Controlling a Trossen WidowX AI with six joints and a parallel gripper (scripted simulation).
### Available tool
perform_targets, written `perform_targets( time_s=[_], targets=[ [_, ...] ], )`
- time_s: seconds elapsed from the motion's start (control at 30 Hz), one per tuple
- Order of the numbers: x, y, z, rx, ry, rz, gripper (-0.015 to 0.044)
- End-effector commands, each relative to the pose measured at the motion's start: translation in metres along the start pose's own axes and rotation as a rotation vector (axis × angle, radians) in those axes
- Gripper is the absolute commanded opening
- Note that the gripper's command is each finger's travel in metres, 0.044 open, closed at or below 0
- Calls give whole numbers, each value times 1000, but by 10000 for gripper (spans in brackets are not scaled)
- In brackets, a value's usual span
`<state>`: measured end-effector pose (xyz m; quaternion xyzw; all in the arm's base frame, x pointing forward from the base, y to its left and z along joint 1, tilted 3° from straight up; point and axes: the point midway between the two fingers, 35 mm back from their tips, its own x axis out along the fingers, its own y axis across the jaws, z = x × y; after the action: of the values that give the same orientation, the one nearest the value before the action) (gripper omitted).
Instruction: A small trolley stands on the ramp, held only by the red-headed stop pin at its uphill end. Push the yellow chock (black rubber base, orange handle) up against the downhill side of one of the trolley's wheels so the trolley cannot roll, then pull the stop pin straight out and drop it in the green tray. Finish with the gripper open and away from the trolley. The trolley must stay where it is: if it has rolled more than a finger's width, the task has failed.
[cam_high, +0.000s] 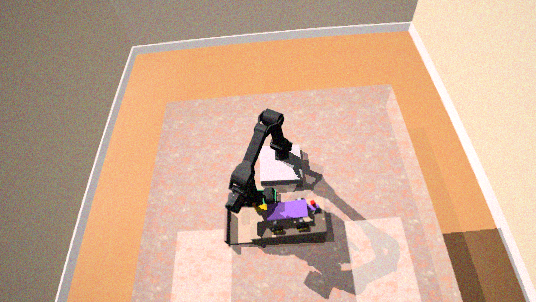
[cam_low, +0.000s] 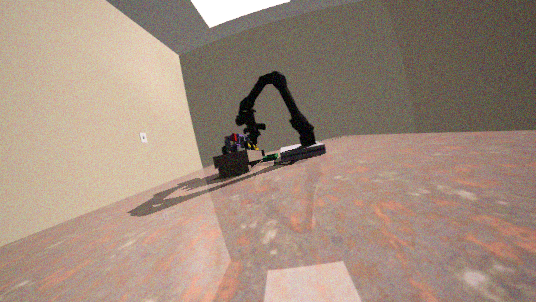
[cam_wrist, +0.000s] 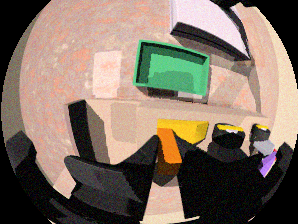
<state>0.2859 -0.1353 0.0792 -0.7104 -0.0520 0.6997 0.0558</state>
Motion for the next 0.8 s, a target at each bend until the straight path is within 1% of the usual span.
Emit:
perform_targets(
  time_s=[0.0,0.43,0.73,0.77],
  targets=[
    [0,-5,0,3,1,-3,0],
    [-1,-16,-1,3,1,-4,0],
    [-1,-12,-1,2,0,2,0],
    [-1,-12,-1,2,0,2,26]
  ],
)
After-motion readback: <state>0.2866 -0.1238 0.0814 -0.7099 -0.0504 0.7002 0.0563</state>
